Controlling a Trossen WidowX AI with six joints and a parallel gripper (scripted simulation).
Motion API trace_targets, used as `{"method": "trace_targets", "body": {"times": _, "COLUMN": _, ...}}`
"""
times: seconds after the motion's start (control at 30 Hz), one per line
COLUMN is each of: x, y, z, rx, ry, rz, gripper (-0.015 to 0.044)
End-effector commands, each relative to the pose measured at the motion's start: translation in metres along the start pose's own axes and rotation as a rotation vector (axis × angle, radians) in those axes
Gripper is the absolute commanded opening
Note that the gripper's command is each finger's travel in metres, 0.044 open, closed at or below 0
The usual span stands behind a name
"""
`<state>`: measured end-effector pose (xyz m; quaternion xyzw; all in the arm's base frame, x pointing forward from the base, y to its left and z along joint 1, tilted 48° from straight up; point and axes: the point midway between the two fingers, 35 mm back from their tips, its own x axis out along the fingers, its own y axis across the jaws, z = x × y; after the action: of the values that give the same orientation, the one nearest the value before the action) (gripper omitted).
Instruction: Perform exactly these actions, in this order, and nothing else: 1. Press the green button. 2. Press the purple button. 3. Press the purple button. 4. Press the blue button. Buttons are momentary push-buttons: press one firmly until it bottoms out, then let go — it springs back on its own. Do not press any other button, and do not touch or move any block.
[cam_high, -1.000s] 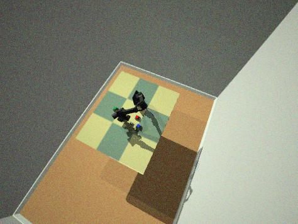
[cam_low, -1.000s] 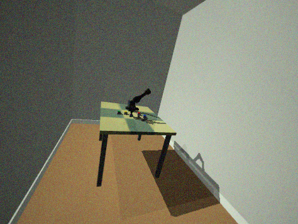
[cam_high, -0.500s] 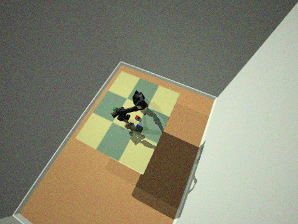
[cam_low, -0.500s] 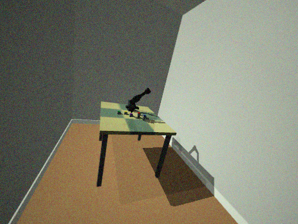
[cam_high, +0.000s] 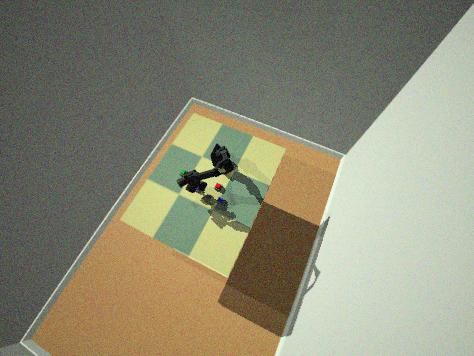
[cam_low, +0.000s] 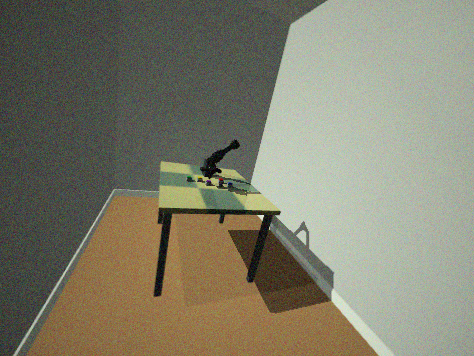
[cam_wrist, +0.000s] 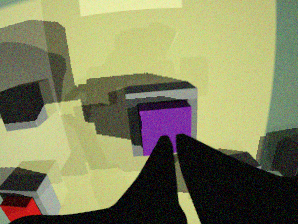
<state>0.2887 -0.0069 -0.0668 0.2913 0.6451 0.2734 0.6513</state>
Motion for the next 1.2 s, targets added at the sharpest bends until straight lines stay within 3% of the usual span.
{"method": "trace_targets", "body": {"times": 0.0, "x": 0.008, "y": 0.0, "z": -0.002, "rx": 0.007, "ry": 0.005, "rz": 0.003, "gripper": 0.002}}
{"method": "trace_targets", "body": {"times": 0.37, "x": 0.024, "y": 0.001, "z": -0.003, "rx": 0.006, "ry": 0.005, "rz": 0.005, "gripper": 0.002}}
{"method": "trace_targets", "body": {"times": 1.07, "x": 0.024, "y": 0.001, "z": -0.003, "rx": 0.006, "ry": 0.005, "rz": 0.005, "gripper": 0.002}}
{"method": "trace_targets", "body": {"times": 1.17, "x": 0.002, "y": 0.0, "z": -0.002, "rx": 0.005, "ry": 0.004, "rz": 0.001, "gripper": 0.002}}
